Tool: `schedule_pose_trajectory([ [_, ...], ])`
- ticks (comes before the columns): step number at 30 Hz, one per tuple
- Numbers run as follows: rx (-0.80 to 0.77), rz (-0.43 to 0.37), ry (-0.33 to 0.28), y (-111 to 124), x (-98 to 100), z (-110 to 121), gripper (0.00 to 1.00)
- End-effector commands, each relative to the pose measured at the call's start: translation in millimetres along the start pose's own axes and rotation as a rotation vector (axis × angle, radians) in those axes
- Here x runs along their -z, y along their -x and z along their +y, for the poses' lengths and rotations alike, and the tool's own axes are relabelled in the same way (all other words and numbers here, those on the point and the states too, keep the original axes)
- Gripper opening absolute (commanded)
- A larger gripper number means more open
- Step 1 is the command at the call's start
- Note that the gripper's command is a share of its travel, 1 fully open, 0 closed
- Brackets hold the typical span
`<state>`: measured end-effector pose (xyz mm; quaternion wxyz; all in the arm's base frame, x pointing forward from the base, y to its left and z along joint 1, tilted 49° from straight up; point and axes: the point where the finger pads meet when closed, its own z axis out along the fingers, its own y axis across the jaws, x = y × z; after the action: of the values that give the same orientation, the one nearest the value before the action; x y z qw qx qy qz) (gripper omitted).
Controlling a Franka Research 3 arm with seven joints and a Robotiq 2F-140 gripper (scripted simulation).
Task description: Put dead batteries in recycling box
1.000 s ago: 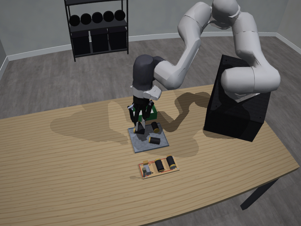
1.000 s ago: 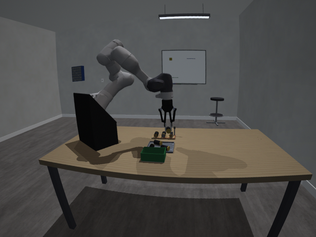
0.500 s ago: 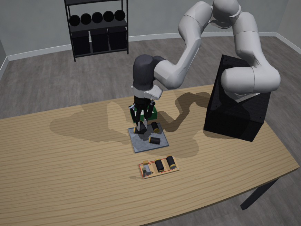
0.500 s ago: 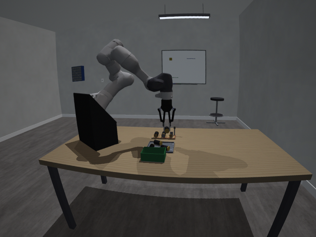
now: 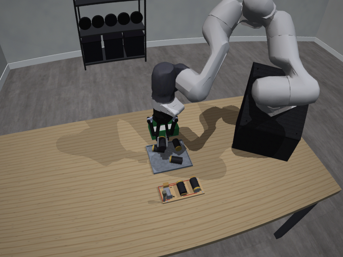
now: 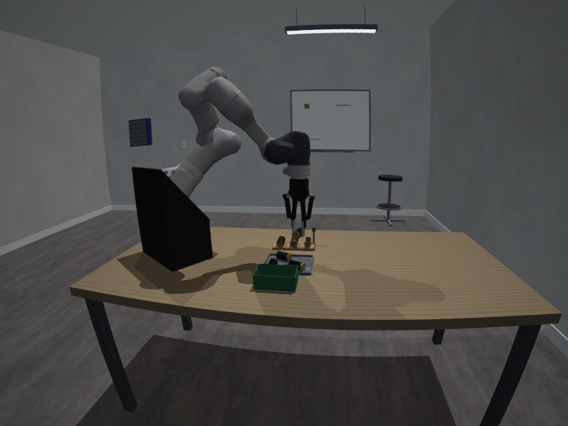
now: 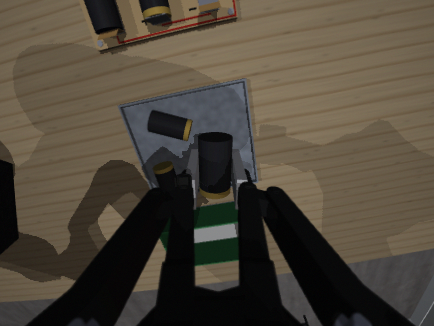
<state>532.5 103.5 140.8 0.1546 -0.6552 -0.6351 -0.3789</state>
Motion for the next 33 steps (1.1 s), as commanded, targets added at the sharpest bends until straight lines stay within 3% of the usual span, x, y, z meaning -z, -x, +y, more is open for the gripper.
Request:
schedule_pose_trajectory([
  [1,-0.358,0.018,0.008,-5.0,0.8,3.2,0.16],
  [12,-1.172,0.021,0.001,-5.0,0.8,3.2,0.16],
  [14,-1.172,0.021,0.001,-5.0,0.8,3.2,0.16],
  [28,-2.248,0.021,-0.012,-5.0,0.8,3.2,0.16],
  [33,-2.434,0.021,-0.014,-5.1,0.8,3.2,0.16],
])
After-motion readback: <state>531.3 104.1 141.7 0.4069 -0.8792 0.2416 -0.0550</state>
